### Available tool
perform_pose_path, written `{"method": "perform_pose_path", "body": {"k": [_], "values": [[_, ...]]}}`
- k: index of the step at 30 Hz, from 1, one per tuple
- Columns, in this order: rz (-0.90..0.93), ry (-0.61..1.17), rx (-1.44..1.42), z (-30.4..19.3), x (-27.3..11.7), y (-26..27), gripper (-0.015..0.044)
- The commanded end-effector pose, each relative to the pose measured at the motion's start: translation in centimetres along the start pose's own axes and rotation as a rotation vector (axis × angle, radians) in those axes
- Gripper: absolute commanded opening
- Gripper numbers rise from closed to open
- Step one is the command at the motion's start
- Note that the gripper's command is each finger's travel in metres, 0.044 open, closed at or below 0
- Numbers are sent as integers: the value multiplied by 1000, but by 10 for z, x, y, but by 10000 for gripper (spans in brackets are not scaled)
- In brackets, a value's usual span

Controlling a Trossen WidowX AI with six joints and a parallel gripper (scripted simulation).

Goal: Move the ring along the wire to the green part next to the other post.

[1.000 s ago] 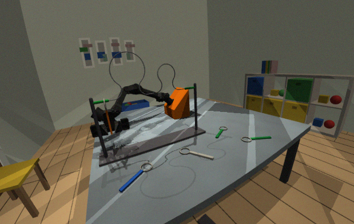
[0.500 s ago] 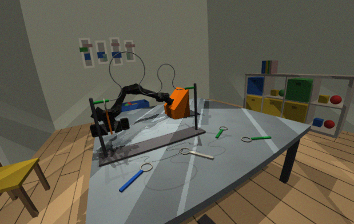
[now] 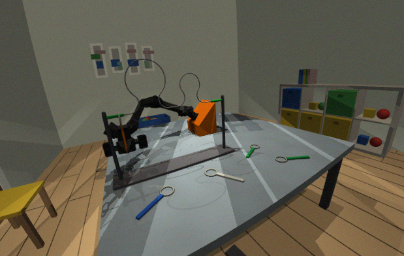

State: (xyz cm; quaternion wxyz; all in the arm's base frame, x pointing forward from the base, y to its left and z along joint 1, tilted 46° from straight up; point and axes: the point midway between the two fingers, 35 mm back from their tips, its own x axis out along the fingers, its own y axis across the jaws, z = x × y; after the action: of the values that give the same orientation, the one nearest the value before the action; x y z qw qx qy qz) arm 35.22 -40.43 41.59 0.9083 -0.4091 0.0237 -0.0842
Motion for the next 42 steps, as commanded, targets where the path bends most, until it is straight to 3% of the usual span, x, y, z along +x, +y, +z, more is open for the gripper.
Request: {"method": "perform_pose_path", "body": {"k": [1,2,42], "values": [[0,0,-1,0,0,0,-129],[0,0,-1,0,0,0,-150],[-5,13,4,16,-2,2,-150]]}}
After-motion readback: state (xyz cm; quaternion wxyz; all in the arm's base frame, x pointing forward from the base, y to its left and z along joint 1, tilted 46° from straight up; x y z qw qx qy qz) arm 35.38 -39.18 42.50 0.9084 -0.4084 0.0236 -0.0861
